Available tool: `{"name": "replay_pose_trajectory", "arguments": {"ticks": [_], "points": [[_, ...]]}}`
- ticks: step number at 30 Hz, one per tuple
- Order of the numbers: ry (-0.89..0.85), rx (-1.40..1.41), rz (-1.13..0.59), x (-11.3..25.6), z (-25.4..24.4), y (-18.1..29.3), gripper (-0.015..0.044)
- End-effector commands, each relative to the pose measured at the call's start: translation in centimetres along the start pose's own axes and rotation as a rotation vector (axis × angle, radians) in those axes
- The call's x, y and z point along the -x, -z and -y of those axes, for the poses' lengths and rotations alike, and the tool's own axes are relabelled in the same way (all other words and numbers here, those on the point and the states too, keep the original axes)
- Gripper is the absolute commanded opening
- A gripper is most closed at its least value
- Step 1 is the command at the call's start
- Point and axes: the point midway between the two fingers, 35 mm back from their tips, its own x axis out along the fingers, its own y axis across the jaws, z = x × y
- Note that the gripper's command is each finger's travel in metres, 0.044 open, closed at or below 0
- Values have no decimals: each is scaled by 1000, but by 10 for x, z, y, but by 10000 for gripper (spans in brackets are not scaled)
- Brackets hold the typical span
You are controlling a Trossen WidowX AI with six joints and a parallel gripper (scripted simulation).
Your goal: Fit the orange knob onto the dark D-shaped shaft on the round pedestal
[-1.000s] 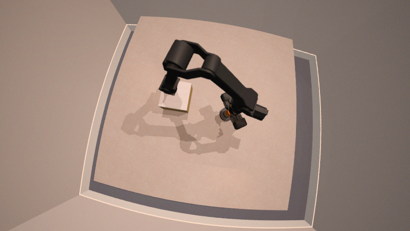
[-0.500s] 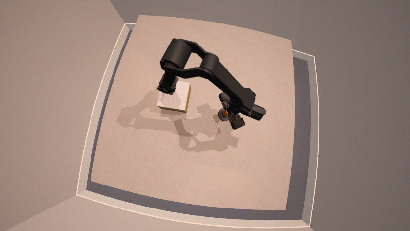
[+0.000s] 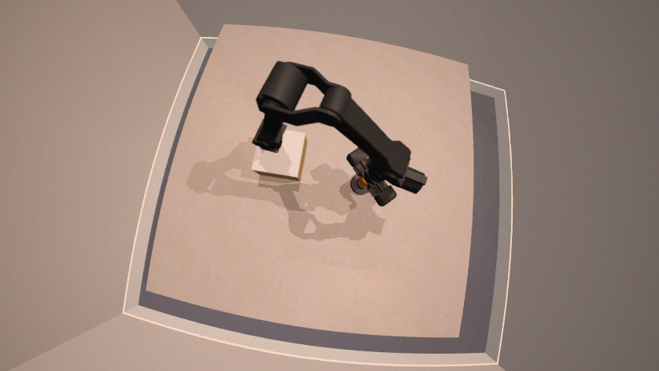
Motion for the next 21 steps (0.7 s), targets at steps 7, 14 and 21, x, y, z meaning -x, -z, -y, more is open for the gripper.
{"name": "replay_pose_trajectory", "arguments": {"ticks": [7, 14, 21], "points": [[11, 16, 6, 4, 5, -3, 0], [11, 16, 6, 1, 6, -4, 0], [11, 16, 6, -1, 5, -4, 0]]}}
